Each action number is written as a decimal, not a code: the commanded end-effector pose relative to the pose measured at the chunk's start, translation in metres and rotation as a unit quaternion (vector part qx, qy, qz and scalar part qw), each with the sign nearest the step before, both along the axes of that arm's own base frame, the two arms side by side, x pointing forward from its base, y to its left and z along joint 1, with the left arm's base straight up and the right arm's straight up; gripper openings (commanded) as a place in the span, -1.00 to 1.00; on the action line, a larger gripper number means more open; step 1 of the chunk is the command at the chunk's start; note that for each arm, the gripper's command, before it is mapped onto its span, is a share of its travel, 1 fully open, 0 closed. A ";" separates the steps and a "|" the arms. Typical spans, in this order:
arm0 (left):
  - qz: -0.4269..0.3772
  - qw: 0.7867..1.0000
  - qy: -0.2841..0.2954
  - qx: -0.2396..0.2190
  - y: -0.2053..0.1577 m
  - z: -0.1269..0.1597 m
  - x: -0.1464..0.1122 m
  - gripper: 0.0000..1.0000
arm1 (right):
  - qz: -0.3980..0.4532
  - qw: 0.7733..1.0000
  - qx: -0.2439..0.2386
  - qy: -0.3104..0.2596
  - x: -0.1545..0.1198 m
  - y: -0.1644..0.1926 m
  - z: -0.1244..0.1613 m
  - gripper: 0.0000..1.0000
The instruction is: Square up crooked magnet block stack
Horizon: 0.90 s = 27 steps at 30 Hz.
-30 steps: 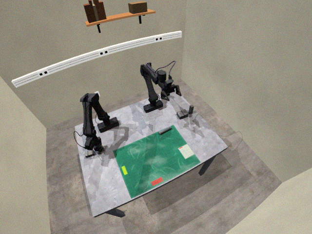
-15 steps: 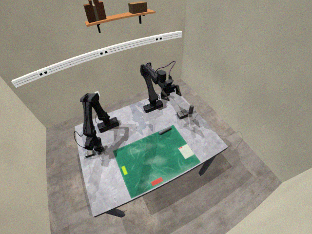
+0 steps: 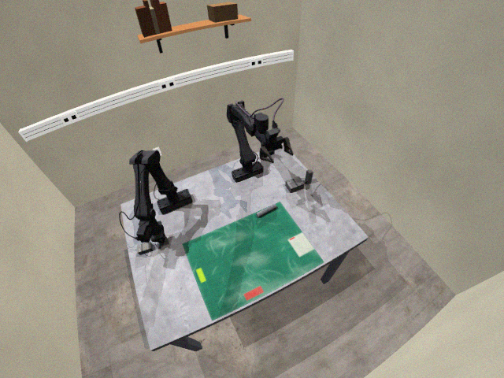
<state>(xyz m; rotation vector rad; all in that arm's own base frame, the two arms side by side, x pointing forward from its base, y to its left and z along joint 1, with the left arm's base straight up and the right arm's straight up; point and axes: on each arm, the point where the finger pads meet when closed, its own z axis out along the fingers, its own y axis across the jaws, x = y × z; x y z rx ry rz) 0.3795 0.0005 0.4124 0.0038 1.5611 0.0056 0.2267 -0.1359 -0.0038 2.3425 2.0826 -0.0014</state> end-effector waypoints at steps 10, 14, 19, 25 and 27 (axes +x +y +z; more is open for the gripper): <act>-0.003 0.999 -0.045 0.000 -0.001 0.036 -0.008 1.00 | 0.002 0.999 -0.022 -0.034 0.017 -0.010 0.019 -0.36; -0.003 0.999 -0.045 0.000 -0.001 0.036 -0.008 1.00 | 0.002 0.999 -0.022 -0.034 0.017 -0.010 0.019 -0.37; -0.003 0.999 -0.045 0.000 -0.001 0.036 -0.008 1.00 | 0.002 0.999 -0.022 -0.034 0.017 -0.010 0.019 -0.38; -0.003 0.999 -0.045 0.000 -0.001 0.036 -0.008 1.00 | 0.002 0.999 -0.023 -0.035 0.017 -0.010 0.019 -0.40; -0.003 0.999 -0.045 0.000 -0.001 0.036 -0.008 1.00 | 0.002 0.999 -0.023 -0.036 0.018 -0.011 0.019 -0.40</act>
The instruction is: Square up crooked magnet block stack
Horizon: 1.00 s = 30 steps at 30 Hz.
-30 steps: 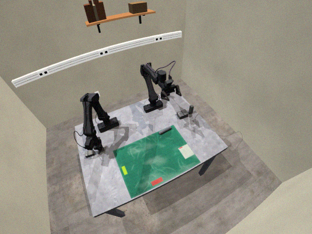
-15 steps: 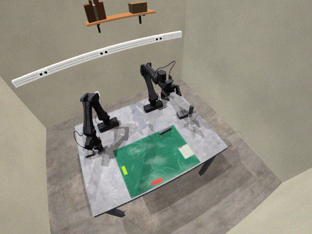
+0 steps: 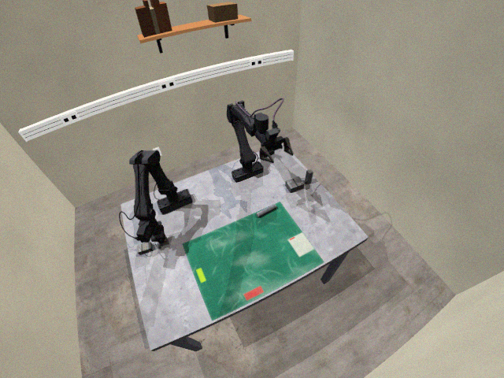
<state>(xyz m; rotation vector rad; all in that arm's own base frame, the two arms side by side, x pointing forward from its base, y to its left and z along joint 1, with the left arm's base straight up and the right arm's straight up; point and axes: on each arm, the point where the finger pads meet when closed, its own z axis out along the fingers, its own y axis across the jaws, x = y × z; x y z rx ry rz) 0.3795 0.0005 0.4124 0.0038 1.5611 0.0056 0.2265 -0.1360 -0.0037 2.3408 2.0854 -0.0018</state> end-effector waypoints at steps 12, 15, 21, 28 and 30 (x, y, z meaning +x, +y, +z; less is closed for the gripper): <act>-0.003 0.999 -0.045 0.000 -0.001 0.036 -0.008 1.00 | 0.001 0.999 -0.024 -0.036 0.018 -0.011 0.019 -0.41; -0.003 0.999 -0.045 0.000 -0.001 0.036 -0.008 1.00 | 0.001 0.999 -0.024 -0.036 0.018 -0.011 0.019 -0.41; -0.003 0.999 -0.045 0.000 -0.001 0.036 -0.008 1.00 | 0.001 0.999 -0.024 -0.036 0.018 -0.011 0.019 -0.41; -0.003 0.999 -0.045 0.000 -0.001 0.036 -0.008 1.00 | 0.002 0.999 -0.024 -0.036 0.018 -0.011 0.019 0.23; -0.003 0.999 -0.045 0.000 -0.001 0.036 -0.008 1.00 | 0.002 0.999 -0.024 -0.036 0.018 -0.011 0.019 0.23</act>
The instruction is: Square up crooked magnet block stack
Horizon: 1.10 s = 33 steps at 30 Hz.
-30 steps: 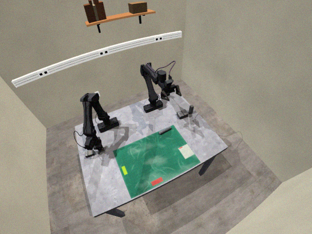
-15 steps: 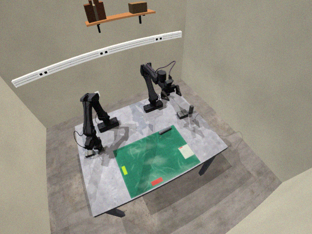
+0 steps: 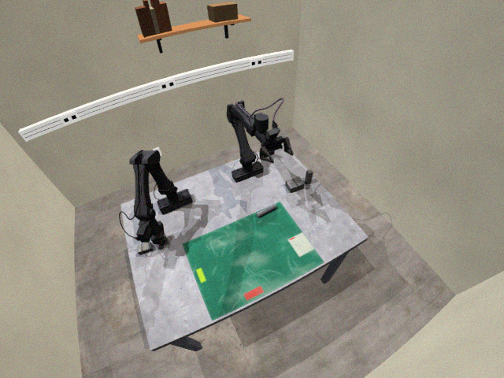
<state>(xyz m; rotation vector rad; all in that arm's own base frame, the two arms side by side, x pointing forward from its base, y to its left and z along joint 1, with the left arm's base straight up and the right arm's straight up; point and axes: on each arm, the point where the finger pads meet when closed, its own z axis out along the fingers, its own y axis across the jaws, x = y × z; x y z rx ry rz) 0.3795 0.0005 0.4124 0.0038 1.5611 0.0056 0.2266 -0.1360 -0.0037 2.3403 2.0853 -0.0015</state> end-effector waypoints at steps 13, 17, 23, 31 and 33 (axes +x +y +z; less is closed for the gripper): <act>-0.003 0.999 -0.045 0.000 -0.001 0.036 -0.008 1.00 | 0.002 1.000 0.004 -0.006 0.002 0.000 0.029 0.23; -0.003 0.999 -0.045 0.000 -0.001 0.036 -0.008 1.00 | 0.004 1.000 -0.013 -0.022 0.011 -0.006 0.028 0.23; -0.003 0.999 -0.045 0.000 -0.001 0.036 -0.008 1.00 | 0.001 1.000 -0.015 -0.026 0.012 -0.009 0.030 0.23; -0.003 0.999 -0.045 0.000 -0.001 0.036 -0.008 1.00 | -0.001 1.000 0.000 -0.003 -0.008 0.002 0.016 0.23; -0.003 0.999 -0.045 0.000 -0.001 0.036 -0.008 1.00 | -0.003 0.999 -0.016 -0.029 0.010 -0.010 0.028 0.23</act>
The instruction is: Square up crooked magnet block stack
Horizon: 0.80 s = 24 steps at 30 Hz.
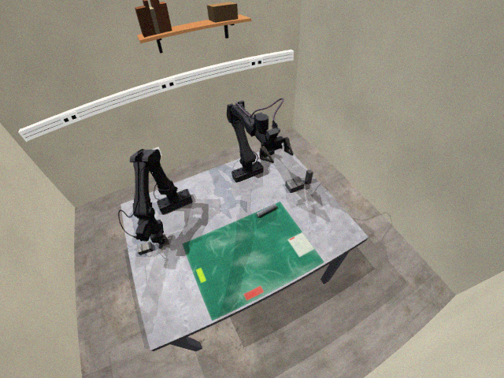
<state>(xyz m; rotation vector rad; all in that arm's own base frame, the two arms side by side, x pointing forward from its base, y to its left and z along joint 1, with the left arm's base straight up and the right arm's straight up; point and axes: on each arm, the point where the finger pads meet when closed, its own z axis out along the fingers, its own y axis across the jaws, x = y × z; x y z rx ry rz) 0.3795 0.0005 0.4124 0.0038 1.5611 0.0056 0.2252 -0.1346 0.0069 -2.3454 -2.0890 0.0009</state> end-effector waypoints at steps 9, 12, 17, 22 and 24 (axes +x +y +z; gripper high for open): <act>-0.003 0.999 -0.045 0.000 -0.001 0.036 -0.008 1.00 | -0.001 0.999 -0.025 -0.042 0.021 -0.011 0.020 0.23; -0.003 0.999 -0.045 0.000 -0.001 0.036 -0.008 1.00 | 0.002 0.999 -0.025 -0.042 0.021 -0.011 0.020 0.23; -0.003 0.999 -0.045 0.000 -0.001 0.036 -0.008 1.00 | 0.003 0.999 -0.021 -0.031 0.014 -0.009 0.022 -0.35; -0.003 0.999 -0.045 0.000 -0.001 0.036 -0.008 1.00 | 0.003 0.999 -0.020 -0.029 0.013 -0.009 0.022 -0.35; -0.003 0.999 -0.045 0.000 -0.001 0.036 -0.008 1.00 | 0.003 0.999 -0.020 -0.029 0.013 -0.009 0.022 -0.35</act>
